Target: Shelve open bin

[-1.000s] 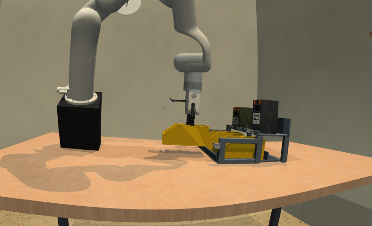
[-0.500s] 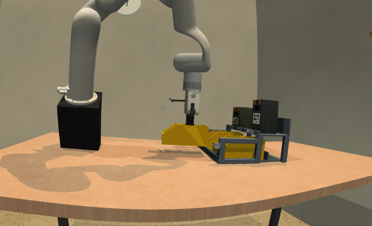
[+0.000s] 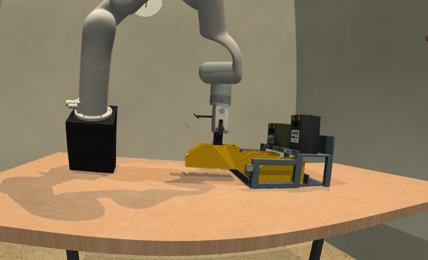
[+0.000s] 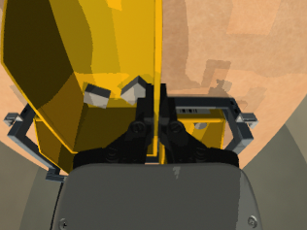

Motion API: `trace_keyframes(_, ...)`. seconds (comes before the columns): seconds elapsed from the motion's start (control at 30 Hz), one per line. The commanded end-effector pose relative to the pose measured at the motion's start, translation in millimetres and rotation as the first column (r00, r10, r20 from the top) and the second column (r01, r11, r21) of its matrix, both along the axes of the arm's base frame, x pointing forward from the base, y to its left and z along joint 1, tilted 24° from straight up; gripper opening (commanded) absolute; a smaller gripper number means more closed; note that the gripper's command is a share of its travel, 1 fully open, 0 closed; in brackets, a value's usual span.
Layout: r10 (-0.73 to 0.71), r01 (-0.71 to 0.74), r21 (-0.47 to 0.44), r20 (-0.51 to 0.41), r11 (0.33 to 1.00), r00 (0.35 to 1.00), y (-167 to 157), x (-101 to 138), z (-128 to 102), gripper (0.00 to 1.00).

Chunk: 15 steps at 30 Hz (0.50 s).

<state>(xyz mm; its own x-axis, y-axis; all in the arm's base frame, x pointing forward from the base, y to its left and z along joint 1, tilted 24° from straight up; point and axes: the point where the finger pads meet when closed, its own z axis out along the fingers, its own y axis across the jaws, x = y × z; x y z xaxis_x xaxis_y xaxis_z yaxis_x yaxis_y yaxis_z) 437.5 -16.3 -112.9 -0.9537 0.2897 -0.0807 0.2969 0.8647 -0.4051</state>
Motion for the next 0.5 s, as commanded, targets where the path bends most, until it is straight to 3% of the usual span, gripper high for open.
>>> trace_keyframes(0.0,0.001,-0.001,0.0,0.003,1.0,1.0,-0.6,-2.2,-4.1,0.0)
trace_keyframes(0.47,0.001,-0.001,0.0,0.003,1.0,1.0,-1.7,-5.3,-8.8,0.0)
